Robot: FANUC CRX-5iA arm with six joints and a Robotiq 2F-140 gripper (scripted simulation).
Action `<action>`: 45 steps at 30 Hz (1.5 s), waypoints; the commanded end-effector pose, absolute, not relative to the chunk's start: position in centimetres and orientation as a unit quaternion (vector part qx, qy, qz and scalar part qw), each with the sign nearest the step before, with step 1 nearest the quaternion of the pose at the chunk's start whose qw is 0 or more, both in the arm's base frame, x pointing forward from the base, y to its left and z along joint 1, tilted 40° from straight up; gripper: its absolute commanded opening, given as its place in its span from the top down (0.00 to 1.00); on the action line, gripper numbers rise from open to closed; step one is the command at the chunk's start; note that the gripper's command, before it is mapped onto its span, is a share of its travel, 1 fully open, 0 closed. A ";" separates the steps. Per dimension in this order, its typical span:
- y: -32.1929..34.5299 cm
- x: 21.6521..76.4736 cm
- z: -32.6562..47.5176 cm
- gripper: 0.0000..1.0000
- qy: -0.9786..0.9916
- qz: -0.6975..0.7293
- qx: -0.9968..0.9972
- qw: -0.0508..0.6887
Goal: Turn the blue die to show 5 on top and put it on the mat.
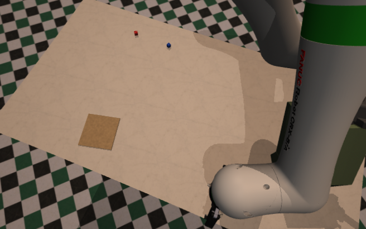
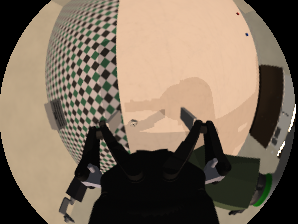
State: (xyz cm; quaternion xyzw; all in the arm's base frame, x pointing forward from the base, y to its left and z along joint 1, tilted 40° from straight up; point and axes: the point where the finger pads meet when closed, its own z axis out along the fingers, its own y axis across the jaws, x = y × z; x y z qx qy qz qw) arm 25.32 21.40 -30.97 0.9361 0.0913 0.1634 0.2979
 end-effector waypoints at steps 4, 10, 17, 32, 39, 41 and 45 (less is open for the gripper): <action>22.5 24.0 -32.3 0.00 0.091 0.163 0.936 0.298; 23.1 23.1 -33.2 0.00 0.091 0.163 0.936 0.298; 23.7 22.5 -33.8 0.00 0.091 0.163 0.936 0.298; 24.0 22.0 -34.3 0.00 0.091 0.163 0.936 0.298; 24.0 22.0 -34.3 0.00 0.091 0.163 0.936 0.298; 24.0 22.0 -34.3 0.00 0.091 0.163 0.936 0.298; 24.0 22.0 -34.3 0.00 0.091 0.163 0.936 0.298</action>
